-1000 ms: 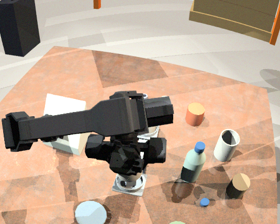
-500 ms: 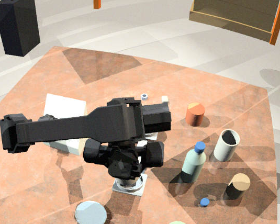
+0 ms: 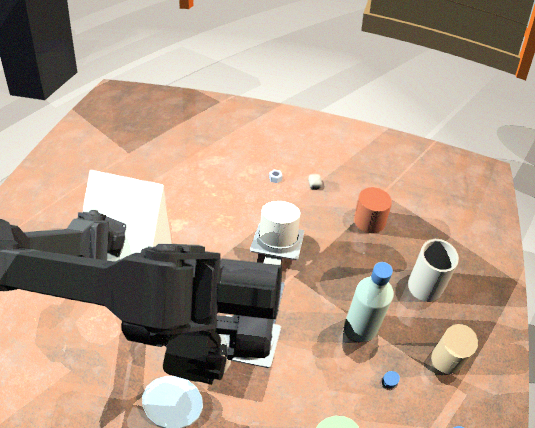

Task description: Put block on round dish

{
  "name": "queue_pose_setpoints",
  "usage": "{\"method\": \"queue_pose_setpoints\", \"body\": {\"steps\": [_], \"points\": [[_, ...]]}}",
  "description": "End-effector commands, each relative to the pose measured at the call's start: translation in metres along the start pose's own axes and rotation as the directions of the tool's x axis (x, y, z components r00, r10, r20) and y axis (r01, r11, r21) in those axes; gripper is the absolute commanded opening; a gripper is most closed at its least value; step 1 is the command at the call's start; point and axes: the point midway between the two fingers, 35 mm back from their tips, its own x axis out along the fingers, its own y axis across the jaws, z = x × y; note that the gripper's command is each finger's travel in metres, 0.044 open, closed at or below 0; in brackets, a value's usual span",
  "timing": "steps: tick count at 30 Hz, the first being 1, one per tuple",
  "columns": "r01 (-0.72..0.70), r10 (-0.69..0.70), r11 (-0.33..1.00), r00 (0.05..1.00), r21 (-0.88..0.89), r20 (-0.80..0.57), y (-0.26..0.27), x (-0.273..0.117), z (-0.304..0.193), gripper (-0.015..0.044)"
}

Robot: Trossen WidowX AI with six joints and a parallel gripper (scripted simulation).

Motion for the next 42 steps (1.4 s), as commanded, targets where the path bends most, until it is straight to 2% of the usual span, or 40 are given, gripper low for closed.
{"method": "queue_pose_setpoints", "body": {"steps": [1,18,42], "points": [[-0.001,0.001,1.000,1.000,0.011,-0.012,-0.015,0.006,0.011,0.0000],[0.011,-0.011,0.998,1.000,0.063,-0.008,-0.083,0.027,0.047,0.0000],[0.044,-0.050,0.993,0.997,0.114,0.057,-0.166,0.040,0.060,0.0000]]}}
